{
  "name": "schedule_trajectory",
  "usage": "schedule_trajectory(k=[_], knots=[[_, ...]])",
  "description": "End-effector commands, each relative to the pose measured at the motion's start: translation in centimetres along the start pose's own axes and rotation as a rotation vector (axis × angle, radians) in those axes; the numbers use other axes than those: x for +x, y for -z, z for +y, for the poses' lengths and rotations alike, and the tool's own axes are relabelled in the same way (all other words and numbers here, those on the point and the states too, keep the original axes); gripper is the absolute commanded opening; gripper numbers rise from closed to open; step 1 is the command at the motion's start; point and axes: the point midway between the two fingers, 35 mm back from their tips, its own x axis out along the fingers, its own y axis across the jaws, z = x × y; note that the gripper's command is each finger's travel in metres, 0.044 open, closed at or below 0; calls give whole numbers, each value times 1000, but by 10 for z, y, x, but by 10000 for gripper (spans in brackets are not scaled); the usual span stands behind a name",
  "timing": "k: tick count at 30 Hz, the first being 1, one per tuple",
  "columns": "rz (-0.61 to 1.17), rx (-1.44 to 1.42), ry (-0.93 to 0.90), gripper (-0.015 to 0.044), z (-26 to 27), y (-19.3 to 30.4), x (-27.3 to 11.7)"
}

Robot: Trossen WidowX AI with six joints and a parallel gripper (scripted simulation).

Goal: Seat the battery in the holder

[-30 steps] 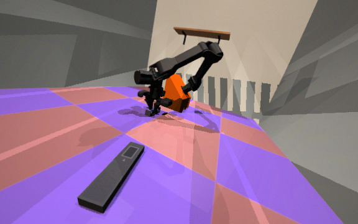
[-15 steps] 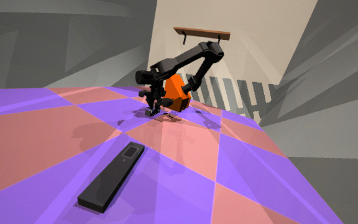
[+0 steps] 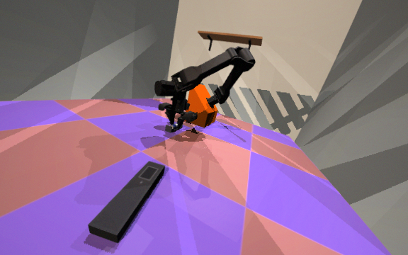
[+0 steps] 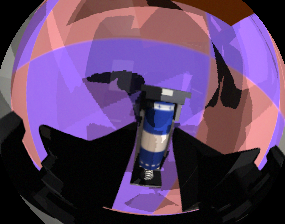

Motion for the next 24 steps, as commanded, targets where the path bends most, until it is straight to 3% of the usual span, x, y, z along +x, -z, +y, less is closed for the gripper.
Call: schedule_trajectory(k=[1,11,21,24], knots=[[4,-4,-3,174,1,0,-7],[4,-6,-4,174,1,0,-14],[4,-5,-8,436,3,-10,-89],[4,-5,-8,440,5,-11,-89]])
